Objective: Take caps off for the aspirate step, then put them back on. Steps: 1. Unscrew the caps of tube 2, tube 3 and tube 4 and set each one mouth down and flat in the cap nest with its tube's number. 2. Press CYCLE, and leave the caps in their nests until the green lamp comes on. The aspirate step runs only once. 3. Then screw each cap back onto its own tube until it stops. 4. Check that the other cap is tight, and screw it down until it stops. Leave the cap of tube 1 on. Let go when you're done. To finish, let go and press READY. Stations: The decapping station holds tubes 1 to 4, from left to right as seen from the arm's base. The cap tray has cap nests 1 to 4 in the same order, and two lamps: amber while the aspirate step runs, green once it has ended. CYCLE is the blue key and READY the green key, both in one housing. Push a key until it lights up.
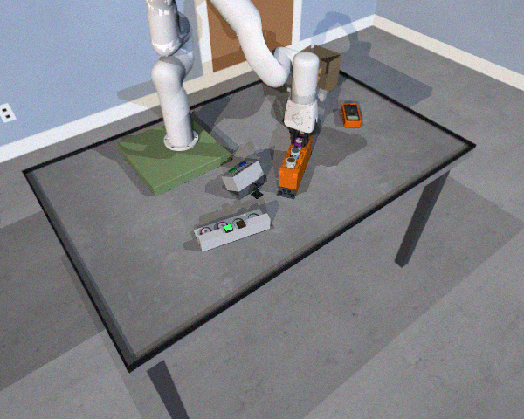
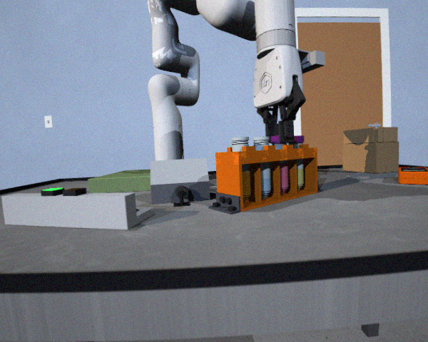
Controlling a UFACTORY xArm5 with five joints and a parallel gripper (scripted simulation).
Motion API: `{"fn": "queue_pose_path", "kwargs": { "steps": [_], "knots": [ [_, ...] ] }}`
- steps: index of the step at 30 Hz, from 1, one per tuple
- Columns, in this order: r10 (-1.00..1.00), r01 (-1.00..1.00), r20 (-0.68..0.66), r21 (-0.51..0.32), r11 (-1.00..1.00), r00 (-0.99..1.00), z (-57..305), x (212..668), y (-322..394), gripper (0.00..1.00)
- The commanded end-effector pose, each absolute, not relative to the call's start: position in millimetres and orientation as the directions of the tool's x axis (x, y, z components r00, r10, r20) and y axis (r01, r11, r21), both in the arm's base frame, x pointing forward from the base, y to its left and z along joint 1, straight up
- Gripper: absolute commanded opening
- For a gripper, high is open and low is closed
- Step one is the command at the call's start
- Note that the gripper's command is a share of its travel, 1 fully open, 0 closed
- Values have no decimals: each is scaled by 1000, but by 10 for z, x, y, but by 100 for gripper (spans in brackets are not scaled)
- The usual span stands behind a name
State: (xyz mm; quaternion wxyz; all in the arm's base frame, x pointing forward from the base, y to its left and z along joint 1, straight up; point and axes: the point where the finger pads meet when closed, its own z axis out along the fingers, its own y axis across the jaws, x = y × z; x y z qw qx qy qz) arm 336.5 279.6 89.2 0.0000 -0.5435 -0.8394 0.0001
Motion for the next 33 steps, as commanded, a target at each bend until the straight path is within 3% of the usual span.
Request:
{"fn": "queue_pose_path", "kwargs": {
  "steps": [1,6,15,16,33],
  "knots": [
    [988,988,3,2,152,-152,900,3374,2803,0],
    [1000,1000,3,2,-31,31,899,3374,2803,0],
    [1000,1000,3,2,-31,31,899,3374,2803,0],
    [1000,1000,3,2,-31,31,899,3374,2803,46],
    [1000,1000,3,2,-31,31,1049,3374,2803,46]
  ]
}}
